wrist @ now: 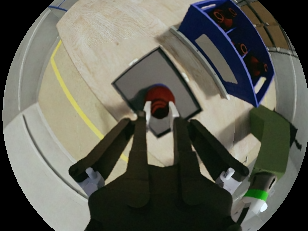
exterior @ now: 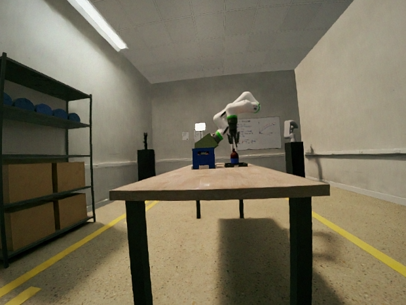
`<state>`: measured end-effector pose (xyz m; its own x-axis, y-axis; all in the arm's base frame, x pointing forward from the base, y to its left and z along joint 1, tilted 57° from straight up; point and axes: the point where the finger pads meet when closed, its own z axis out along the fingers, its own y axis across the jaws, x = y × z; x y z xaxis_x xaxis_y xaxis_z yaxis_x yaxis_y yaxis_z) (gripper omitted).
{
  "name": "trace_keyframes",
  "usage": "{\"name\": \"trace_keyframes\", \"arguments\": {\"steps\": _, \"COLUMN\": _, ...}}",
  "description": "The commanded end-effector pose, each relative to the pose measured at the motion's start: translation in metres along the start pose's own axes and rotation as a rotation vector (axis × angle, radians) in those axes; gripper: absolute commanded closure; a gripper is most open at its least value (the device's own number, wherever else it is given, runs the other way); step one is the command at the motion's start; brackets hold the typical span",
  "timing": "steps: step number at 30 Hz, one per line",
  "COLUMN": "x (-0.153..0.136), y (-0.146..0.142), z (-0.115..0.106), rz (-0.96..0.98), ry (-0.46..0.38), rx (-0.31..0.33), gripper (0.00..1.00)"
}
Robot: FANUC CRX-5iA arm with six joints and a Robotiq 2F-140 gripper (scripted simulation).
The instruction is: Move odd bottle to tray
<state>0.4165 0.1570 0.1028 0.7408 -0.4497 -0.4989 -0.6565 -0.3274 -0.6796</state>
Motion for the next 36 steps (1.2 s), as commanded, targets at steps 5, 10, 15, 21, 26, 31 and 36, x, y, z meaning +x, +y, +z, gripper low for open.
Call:
{"name": "trace_keyframes", "arguments": {"steps": 5, "x": 0.0004, "y": -0.0001, "z": -0.0006, "rz": 0.0, "ry": 0.001, "rx": 0.0, "gripper": 0.9}}
{"name": "trace_keyframes", "arguments": {"steps": 10, "x": 0.0004, "y": -0.0001, "z": -0.0006, "rz": 0.0, "ry": 0.001, "rx": 0.0, "gripper": 0.9}}
{"name": "trace_keyframes", "arguments": {"steps": 15, "x": 0.0004, "y": -0.0001, "z": -0.0006, "rz": 0.0, "ry": 0.001, "rx": 0.0, "gripper": 0.9}}
{"name": "trace_keyframes", "arguments": {"steps": 21, "x": 0.0004, "y": -0.0001, "z": -0.0006, "rz": 0.0, "ry": 0.001, "rx": 0.0, "gripper": 0.9}}
{"name": "trace_keyframes", "arguments": {"steps": 26, "x": 0.0004, "y": -0.0001, "z": -0.0006, "rz": 0.0, "ry": 0.001, "rx": 0.0, "gripper": 0.9}}
{"name": "trace_keyframes", "arguments": {"steps": 31, "x": 0.0004, "y": -0.0001, "z": -0.0006, "rz": 0.0, "ry": 0.001, "rx": 0.0, "gripper": 0.0}}
{"name": "trace_keyframes", "arguments": {"steps": 36, "x": 0.0004, "y": -0.0001, "z": -0.0006, "rz": 0.0, "ry": 0.001, "rx": 0.0, "gripper": 0.0}}
